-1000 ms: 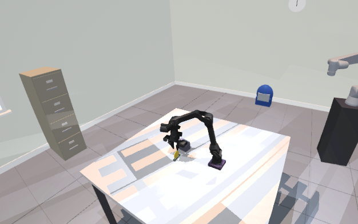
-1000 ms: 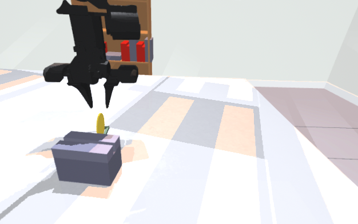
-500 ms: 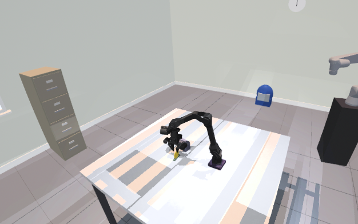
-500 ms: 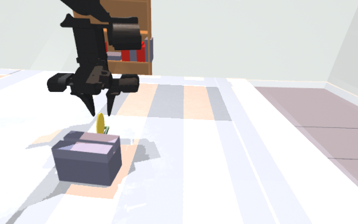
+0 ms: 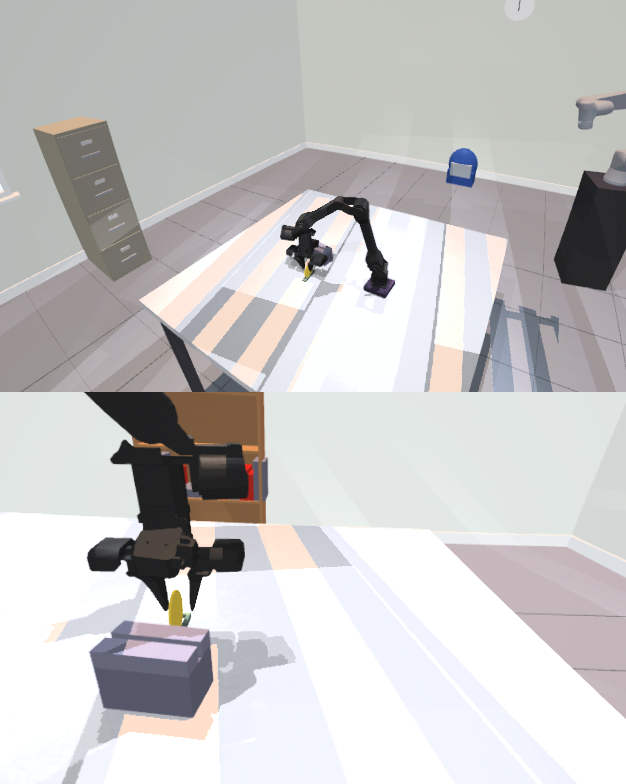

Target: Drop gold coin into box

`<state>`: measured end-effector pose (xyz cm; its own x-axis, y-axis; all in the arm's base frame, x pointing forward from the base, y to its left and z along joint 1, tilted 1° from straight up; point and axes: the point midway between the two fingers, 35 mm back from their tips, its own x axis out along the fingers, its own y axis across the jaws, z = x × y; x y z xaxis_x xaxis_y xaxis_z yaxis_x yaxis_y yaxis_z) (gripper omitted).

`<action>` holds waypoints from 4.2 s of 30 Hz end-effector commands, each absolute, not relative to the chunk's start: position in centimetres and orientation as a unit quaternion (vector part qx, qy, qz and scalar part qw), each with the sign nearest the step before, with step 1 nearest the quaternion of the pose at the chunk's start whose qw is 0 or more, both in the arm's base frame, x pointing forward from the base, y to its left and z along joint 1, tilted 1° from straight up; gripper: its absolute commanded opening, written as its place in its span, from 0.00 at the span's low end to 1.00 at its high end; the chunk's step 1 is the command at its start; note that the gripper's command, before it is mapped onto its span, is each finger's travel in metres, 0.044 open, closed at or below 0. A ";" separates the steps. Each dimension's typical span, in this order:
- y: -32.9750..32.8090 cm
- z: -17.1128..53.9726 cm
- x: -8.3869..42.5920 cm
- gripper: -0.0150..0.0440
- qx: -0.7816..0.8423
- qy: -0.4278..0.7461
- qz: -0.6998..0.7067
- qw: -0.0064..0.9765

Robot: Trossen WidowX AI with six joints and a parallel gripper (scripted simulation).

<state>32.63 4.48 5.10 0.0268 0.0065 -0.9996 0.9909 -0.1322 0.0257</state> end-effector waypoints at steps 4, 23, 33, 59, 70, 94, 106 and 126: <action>4.5 3.6 32.3 0.53 0.539 0.463 -0.527 0.466; 4.5 2.6 32.2 0.25 0.539 0.464 -0.527 0.466; 4.5 3.1 32.3 0.25 0.539 0.463 -0.527 0.466; 4.5 9.7 32.5 0.25 0.539 0.463 -0.526 0.467; 4.4 12.1 32.1 0.25 0.539 0.463 -0.527 0.467; 4.2 12.2 31.8 0.25 0.323 0.628 -0.313 0.635; 4.0 12.2 31.7 0.25 0.186 0.679 -0.178 0.688; 2.1 12.2 31.9 0.25 0.119 0.692 -0.113 0.703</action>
